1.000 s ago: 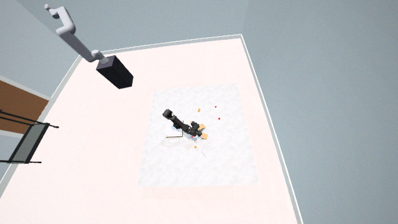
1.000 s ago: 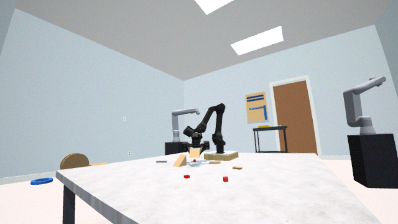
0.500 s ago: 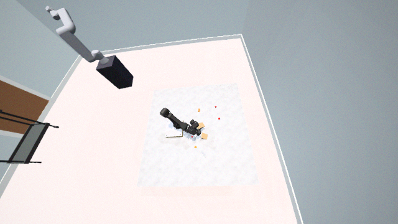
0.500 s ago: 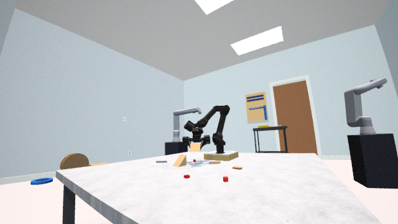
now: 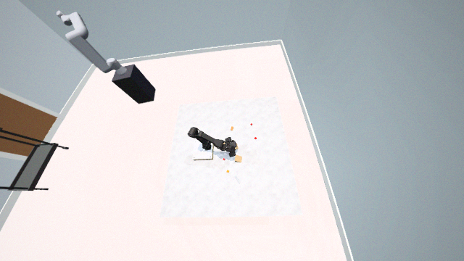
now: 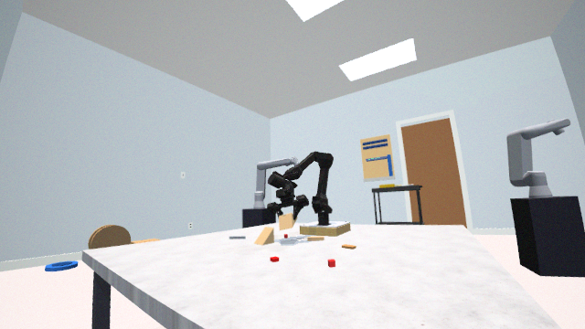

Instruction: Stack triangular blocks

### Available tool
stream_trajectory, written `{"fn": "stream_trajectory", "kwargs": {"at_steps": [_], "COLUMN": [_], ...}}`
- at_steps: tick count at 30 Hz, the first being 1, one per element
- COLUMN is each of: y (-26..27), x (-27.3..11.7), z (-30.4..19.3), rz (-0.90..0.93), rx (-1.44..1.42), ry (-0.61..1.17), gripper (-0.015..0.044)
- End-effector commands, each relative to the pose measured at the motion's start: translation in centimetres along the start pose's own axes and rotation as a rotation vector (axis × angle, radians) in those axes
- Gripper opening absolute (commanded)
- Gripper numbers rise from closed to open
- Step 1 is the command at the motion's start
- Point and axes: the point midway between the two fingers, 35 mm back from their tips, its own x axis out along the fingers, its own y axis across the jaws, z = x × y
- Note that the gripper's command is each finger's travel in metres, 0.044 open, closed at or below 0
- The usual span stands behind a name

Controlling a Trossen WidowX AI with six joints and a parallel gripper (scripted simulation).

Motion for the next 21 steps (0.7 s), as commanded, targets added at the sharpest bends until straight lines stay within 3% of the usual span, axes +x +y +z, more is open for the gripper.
{"fn": "stream_trajectory", "kwargs": {"at_steps": [1, 14, 21], "y": [0.1, 0.8, 0.9], "x": [0.2, -0.9, -1.1], "z": [0.3, 1.2, 1.4], "rz": [-0.038, -0.289, -0.326], "rx": [0.067, 0.282, 0.300], "ry": [0.077, 0.321, 0.340], "gripper": [0.0000, 0.0000, 0.0000]}}
